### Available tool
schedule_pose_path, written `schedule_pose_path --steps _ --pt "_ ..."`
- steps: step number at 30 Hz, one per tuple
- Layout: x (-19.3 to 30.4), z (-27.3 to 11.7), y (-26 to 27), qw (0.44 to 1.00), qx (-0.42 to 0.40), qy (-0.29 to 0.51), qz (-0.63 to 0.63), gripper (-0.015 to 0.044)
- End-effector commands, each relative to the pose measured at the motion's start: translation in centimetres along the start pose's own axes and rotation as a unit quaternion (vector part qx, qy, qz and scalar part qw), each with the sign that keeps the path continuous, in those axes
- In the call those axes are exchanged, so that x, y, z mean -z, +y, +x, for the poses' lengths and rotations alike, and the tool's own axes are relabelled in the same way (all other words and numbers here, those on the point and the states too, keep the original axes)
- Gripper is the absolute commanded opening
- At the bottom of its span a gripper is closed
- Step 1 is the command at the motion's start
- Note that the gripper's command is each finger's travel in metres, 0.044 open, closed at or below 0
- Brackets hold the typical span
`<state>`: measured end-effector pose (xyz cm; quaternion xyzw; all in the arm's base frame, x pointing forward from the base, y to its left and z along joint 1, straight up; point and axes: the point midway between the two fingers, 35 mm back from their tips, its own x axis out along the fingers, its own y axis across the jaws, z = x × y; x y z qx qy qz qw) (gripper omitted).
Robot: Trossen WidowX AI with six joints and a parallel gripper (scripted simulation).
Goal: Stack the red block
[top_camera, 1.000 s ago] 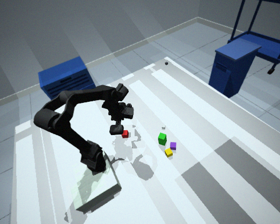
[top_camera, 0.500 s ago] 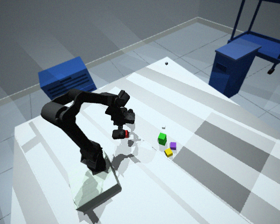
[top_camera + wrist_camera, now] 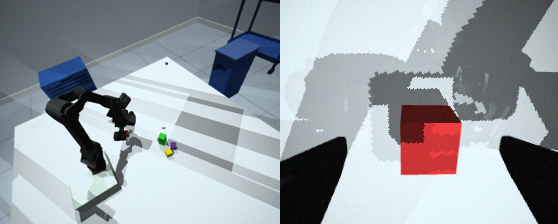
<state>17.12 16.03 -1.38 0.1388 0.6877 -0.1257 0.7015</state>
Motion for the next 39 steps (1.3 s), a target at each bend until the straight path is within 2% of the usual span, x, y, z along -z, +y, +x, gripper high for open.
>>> schedule_pose_path --steps 1,11,26,38,39 --pt "0.2 0.8 -0.2 1.000 0.001 0.004 0.002 0.0440" --pt "0.2 2.2 -0.3 1.000 0.002 0.004 0.002 0.0440" --pt "0.2 2.2 -0.3 1.000 0.002 0.004 0.002 0.0440" --pt "0.2 2.2 -0.3 1.000 0.002 0.004 0.002 0.0125" --pt "0.2 2.2 -0.3 1.000 0.002 0.004 0.002 0.0118"
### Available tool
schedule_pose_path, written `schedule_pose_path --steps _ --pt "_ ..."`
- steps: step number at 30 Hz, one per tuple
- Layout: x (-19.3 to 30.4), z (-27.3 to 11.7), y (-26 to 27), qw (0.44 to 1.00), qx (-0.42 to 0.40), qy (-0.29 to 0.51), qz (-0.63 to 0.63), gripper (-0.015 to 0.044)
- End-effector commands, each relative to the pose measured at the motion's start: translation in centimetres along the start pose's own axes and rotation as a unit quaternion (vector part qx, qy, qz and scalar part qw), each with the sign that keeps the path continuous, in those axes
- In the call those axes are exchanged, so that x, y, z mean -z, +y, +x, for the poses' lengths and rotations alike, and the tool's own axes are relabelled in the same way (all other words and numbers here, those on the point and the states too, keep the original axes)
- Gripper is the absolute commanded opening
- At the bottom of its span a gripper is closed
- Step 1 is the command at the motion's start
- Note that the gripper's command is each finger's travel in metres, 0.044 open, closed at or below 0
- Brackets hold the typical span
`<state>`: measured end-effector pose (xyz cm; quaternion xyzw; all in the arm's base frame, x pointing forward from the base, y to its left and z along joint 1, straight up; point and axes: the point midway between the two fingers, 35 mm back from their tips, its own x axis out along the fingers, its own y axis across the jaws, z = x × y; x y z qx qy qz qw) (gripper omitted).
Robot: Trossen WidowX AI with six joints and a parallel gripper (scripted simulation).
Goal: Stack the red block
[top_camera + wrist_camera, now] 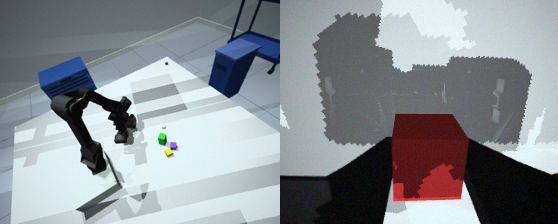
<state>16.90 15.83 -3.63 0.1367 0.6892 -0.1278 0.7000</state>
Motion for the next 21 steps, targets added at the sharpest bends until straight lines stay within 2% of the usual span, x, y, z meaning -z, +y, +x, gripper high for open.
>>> schedule_pose_path --steps 1,6,9,21 --pt "0.1 0.0 0.0 1.000 -0.002 0.002 0.002 0.0112" --pt "0.1 0.0 0.0 1.000 -0.002 0.002 0.002 0.0078" --pt "0.0 -0.4 0.1 1.000 -0.002 0.002 0.002 0.0000" --pt "0.0 -5.9 0.1 1.000 -0.002 0.002 0.002 0.0000"
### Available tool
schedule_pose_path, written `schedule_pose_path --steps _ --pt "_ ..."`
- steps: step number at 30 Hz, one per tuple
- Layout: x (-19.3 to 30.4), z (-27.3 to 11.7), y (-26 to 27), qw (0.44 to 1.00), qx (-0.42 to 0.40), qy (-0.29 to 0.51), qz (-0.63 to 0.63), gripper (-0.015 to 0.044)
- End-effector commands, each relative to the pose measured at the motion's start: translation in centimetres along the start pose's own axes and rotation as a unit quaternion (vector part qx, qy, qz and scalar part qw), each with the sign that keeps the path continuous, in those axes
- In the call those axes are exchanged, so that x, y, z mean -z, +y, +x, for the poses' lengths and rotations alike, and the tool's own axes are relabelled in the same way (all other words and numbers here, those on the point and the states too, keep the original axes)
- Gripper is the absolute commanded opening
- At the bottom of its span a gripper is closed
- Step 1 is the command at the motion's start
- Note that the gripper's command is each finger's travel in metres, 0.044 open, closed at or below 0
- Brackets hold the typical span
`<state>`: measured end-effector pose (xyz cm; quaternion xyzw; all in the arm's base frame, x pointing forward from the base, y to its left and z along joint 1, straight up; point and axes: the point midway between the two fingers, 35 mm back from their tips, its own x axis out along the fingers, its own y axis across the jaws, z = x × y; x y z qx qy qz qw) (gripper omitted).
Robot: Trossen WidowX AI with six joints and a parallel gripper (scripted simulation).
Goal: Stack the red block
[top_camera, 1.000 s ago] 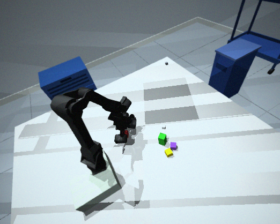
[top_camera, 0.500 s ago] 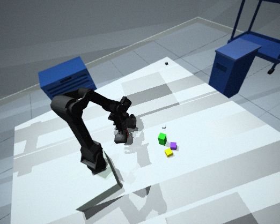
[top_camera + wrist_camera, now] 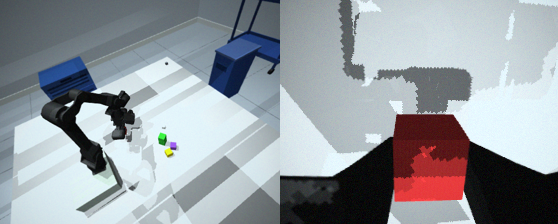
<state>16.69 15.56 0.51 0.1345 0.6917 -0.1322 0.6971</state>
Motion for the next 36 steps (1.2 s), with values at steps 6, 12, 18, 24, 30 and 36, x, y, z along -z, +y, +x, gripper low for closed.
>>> schedule_pose_path --steps 6,12,18,24,30,36 --pt "-0.1 -4.7 0.3 1.000 -0.007 -0.001 0.000 0.0000" --pt "-0.1 -7.4 0.2 1.000 -0.007 -0.001 0.000 0.0000" --pt "-0.1 -7.7 0.2 1.000 -0.007 -0.001 0.000 0.0000" --pt "-0.7 -7.8 0.1 1.000 -0.007 0.000 0.002 0.0000" --pt "-3.6 -8.0 0.3 1.000 -0.006 0.002 0.007 0.0000" --pt "-6.8 -8.2 0.2 1.000 -0.006 0.001 0.007 0.0000"
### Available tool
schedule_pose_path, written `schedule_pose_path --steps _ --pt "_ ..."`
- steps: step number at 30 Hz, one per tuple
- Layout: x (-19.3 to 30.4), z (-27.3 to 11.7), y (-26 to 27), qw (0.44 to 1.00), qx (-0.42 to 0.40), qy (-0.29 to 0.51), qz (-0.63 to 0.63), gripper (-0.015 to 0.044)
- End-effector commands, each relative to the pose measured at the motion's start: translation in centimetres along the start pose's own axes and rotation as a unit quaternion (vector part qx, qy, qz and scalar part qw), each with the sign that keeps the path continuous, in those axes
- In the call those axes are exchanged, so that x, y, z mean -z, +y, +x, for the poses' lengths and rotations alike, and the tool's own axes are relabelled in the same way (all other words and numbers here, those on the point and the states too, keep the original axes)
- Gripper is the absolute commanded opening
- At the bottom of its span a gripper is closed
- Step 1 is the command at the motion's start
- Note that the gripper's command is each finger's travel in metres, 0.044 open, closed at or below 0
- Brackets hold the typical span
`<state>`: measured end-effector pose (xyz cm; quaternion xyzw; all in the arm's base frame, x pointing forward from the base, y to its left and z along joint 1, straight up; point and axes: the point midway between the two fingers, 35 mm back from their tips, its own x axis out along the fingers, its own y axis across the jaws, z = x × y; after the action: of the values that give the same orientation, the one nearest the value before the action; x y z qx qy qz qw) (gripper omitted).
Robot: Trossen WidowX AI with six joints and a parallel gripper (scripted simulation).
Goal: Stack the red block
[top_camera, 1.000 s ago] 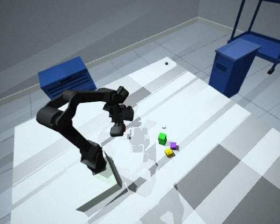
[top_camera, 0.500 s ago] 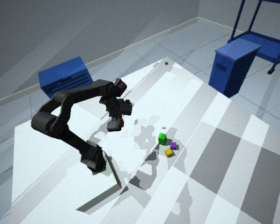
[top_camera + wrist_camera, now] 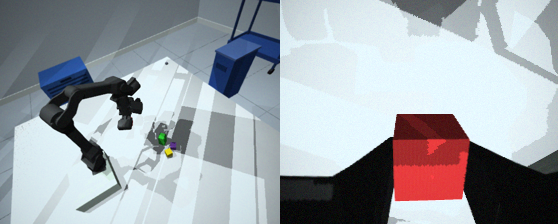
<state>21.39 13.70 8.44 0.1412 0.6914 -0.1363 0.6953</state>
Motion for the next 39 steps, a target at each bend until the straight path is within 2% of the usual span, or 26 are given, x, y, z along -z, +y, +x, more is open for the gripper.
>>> schedule_pose_path --steps 1,25,39 --pt "-2.2 -0.4 0.1 1.000 -0.005 -0.001 -0.001 0.0000" --pt "-15.7 -0.3 -5.0 1.000 -0.003 -0.011 -0.007 0.0000" --pt "-16.2 2.1 -5.2 1.000 -0.003 -0.012 -0.007 0.0000"
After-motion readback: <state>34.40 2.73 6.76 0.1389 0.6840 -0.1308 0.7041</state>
